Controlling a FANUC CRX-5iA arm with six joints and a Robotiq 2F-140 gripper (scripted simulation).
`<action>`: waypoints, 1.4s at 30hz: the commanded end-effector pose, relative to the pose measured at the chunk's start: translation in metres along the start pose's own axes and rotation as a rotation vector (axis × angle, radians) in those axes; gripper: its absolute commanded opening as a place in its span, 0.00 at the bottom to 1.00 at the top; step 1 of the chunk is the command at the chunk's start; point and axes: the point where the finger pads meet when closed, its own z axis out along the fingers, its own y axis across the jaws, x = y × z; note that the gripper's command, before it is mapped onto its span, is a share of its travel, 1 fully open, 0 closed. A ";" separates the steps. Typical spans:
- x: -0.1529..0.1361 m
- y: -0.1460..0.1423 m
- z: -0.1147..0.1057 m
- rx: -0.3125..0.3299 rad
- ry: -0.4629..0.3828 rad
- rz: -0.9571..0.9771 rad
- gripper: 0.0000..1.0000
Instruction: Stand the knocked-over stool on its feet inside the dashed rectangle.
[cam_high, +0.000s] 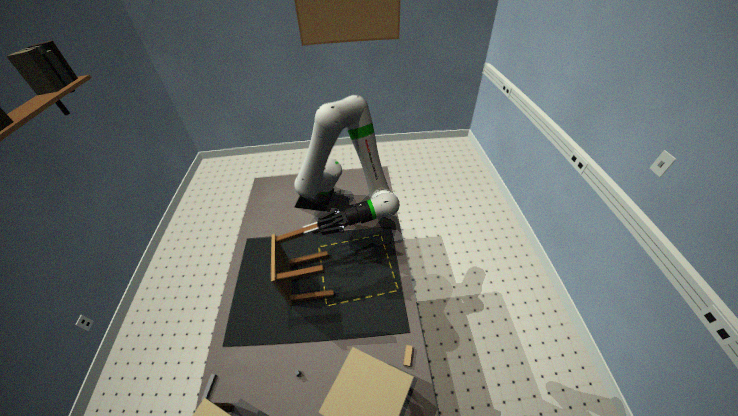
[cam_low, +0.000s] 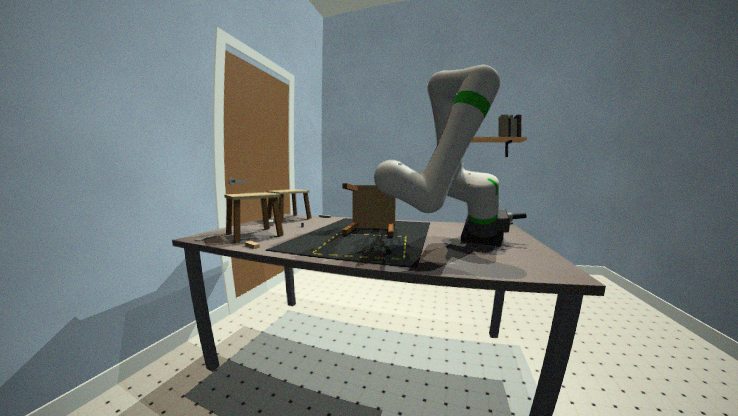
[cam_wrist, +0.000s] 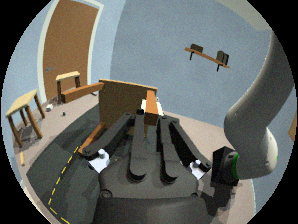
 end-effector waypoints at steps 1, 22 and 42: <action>0.000 0.000 0.000 0.000 0.000 0.001 0.10; 0.000 0.000 0.000 0.000 0.000 0.001 0.38; 0.000 0.000 0.000 0.000 0.000 0.001 0.38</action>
